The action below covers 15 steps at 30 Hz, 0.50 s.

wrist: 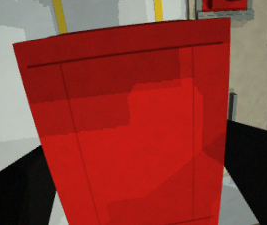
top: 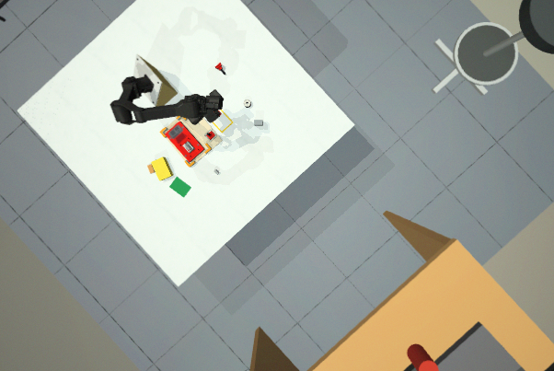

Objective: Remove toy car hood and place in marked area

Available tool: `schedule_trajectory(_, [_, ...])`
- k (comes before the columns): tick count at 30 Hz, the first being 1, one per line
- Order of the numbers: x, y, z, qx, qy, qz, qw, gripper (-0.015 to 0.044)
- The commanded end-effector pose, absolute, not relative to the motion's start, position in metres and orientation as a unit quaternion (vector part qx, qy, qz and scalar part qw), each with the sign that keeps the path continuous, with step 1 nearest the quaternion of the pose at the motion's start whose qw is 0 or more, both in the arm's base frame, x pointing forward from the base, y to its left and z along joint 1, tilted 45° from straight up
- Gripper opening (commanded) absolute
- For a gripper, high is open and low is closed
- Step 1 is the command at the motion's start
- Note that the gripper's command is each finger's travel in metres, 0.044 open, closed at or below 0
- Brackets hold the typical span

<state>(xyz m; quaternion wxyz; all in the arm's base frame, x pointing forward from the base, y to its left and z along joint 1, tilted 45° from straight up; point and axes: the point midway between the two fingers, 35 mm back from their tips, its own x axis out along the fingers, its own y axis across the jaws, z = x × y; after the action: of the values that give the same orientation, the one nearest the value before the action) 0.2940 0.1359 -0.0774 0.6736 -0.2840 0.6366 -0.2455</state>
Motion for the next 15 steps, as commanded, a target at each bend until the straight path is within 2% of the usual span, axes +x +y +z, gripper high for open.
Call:
schedule_trajectory(1, [0.2933,0.1353,-0.0809,-0.281,0.637,-0.247,0.674,0.0000])
schedule_trajectory(15, [0.2948,0.1289,-0.0881,-0.281,0.637,-0.247,0.674,0.0000])
